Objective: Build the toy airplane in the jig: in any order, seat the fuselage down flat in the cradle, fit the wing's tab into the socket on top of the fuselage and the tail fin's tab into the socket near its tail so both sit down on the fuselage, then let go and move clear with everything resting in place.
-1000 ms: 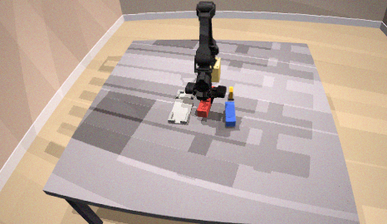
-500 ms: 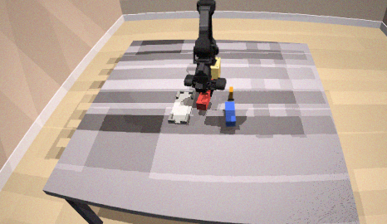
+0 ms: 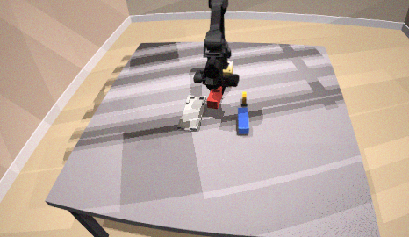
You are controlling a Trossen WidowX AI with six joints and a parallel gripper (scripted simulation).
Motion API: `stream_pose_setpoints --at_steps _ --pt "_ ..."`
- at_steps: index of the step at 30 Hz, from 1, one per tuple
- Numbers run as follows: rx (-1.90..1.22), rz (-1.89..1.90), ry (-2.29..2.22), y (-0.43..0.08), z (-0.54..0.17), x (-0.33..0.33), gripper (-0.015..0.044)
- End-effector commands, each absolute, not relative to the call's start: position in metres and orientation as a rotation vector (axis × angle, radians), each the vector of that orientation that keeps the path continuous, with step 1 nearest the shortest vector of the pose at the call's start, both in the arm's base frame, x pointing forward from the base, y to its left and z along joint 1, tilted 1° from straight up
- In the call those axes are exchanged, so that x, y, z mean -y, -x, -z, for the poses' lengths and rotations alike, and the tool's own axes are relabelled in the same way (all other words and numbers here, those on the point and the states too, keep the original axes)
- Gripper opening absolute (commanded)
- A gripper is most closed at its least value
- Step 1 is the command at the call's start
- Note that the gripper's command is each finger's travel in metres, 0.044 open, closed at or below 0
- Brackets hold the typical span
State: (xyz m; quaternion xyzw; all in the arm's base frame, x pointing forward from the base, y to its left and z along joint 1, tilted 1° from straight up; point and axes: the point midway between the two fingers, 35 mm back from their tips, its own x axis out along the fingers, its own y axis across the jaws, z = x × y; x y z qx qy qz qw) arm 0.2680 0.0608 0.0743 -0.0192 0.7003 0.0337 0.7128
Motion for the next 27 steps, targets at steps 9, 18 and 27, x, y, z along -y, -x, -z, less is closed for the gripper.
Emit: stream_pose_setpoints --at_steps 9,18,27 --pt "-1.547 -0.084 0.039 -0.275 -0.07 -0.043 0.0" --pt "-1.543 -0.091 0.052 -0.285 -0.057 -0.02 0.0" --pt "-1.541 -0.092 0.062 -0.291 -0.044 0.005 0.0"
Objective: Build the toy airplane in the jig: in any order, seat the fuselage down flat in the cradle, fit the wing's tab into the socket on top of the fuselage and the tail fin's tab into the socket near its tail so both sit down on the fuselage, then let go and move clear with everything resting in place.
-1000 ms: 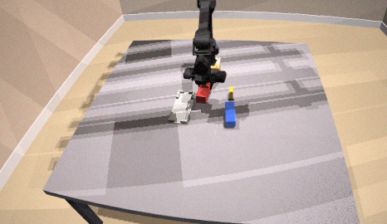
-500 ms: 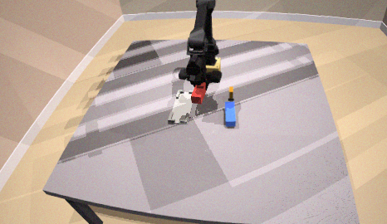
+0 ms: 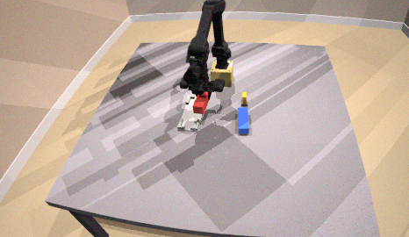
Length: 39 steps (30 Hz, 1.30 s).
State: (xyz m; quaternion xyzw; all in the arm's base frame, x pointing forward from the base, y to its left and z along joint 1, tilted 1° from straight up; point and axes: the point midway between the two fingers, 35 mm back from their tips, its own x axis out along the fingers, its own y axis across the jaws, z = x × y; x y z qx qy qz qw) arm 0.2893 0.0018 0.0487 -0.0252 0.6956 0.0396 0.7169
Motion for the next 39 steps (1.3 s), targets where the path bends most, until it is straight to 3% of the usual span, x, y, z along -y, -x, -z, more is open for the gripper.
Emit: stream_pose_setpoints --at_steps 1,24,31,39 --pt "-1.54 -0.092 0.063 -0.292 -0.042 0.008 0.0" --pt "-1.536 -0.114 0.1 -0.294 -0.011 0.071 0.0" --pt "-1.536 -0.114 0.1 -0.294 -0.011 0.071 0.0184" --pt "-1.536 -0.114 0.1 -0.294 -0.011 0.071 0.0196"
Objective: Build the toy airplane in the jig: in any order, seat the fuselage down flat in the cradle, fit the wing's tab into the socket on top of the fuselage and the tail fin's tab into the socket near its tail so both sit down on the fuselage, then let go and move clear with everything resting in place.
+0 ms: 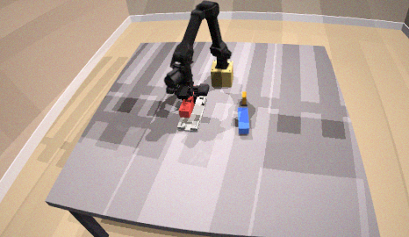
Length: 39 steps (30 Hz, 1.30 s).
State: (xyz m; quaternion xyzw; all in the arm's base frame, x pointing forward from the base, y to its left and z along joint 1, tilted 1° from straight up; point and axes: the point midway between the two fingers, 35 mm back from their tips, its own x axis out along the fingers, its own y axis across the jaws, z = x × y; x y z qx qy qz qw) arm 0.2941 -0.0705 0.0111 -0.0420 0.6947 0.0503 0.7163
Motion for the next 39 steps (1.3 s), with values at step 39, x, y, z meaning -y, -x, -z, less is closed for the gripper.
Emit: stream_pose_setpoints --at_steps 39 --pt "-1.536 -0.111 0.094 -0.296 0.027 0.071 0.0149"
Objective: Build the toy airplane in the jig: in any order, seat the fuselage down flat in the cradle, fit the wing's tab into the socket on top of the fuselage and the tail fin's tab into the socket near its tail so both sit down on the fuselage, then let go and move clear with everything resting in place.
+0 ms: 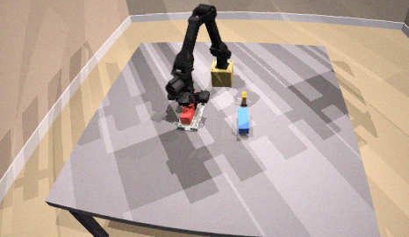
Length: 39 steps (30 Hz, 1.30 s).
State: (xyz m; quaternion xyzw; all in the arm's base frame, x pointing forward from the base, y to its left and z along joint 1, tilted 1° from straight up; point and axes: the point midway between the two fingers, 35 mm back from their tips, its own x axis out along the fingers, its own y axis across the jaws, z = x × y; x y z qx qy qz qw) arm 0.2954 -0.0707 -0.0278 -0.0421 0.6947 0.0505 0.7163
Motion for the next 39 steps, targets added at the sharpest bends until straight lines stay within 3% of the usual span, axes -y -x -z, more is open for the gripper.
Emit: stream_pose_setpoints --at_steps 1,5,21,28,34,39 --pt "-1.536 -0.111 0.094 -0.296 0.027 0.071 0.0123" --pt "-1.536 -0.111 0.094 -0.296 0.027 0.071 0.0018" --pt "-1.536 -0.111 0.094 -0.296 0.027 0.071 0.0438" --pt "-1.536 -0.111 0.094 -0.296 0.024 0.071 0.044" --pt "-1.536 -0.113 0.099 -0.295 -0.067 0.072 0.044" --pt "-1.536 -0.114 0.1 -0.296 -0.079 0.073 0.044"
